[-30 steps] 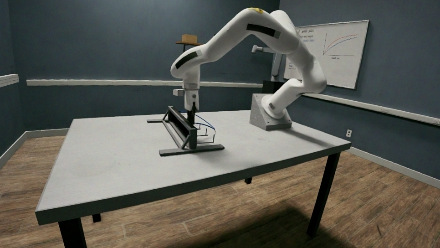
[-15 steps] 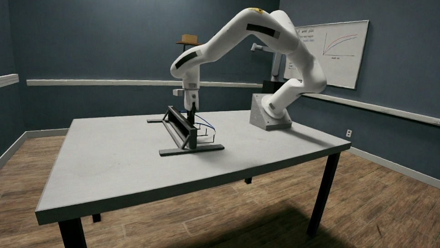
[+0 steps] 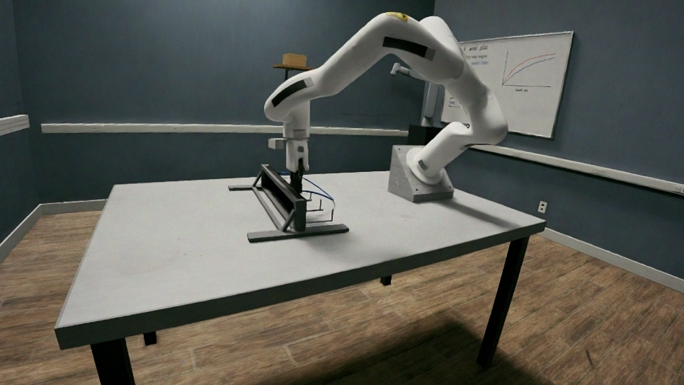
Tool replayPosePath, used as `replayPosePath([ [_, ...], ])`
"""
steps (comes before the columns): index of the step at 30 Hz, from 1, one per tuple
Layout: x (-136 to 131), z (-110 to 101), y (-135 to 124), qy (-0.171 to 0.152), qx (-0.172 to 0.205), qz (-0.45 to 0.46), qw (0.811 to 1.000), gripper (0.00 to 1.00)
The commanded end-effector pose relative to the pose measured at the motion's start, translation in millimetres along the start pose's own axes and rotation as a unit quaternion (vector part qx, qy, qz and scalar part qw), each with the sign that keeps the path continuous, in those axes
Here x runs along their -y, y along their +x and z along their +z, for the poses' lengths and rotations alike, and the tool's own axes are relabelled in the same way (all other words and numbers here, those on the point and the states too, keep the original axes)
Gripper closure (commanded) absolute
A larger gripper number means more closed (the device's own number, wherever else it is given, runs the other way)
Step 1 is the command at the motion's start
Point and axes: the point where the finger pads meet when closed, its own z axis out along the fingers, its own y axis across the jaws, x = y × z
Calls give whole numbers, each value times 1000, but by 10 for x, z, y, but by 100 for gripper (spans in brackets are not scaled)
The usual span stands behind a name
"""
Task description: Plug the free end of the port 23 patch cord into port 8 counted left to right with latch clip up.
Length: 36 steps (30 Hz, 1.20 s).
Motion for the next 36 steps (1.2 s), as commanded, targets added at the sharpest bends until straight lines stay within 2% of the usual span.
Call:
replayPosePath([
  [1,2,-10,6,0,-1,0,1000,100],
  [13,2,-10,6,0,-1,0,1000,100],
  [14,2,-10,6,0,-1,0,1000,61],
  [36,2,-10,6,0,-1,0,1000,61],
])
